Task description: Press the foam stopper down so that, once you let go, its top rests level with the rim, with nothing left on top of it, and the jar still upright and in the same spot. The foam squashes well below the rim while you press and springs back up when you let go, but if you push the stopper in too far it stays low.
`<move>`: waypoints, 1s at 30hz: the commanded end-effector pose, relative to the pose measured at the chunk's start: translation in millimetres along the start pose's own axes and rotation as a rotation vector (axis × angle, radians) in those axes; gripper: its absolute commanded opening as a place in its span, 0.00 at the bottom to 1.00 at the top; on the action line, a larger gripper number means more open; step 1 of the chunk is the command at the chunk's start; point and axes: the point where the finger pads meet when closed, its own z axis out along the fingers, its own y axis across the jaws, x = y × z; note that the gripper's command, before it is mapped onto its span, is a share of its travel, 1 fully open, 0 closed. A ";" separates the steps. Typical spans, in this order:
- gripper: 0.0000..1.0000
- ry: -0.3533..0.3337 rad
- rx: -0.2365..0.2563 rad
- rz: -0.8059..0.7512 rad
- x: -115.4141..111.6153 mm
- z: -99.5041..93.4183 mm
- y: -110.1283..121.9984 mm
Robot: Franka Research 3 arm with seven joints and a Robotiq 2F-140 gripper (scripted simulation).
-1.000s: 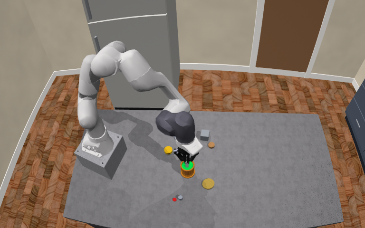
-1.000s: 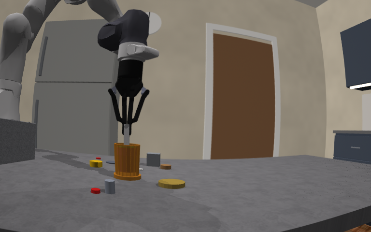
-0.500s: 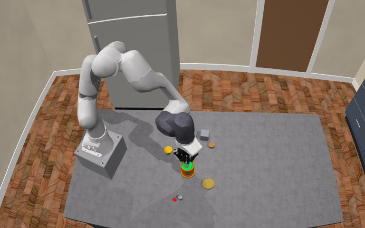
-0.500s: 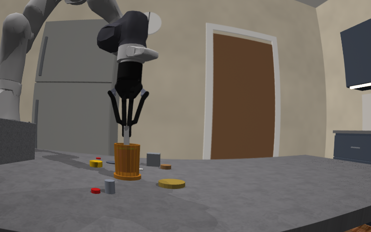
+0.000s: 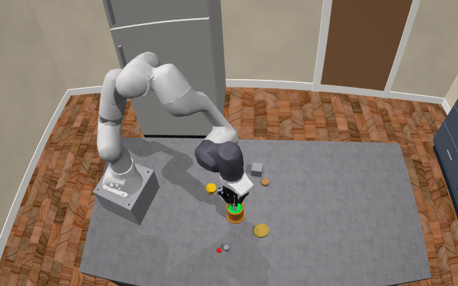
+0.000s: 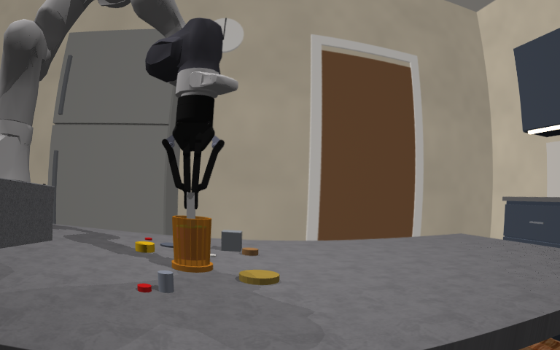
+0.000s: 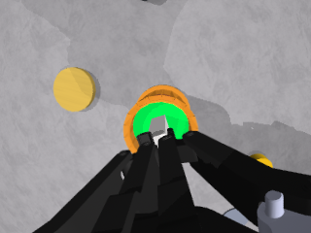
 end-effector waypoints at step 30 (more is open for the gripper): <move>0.00 -0.001 -0.020 -0.010 -2.1 13.7 11.8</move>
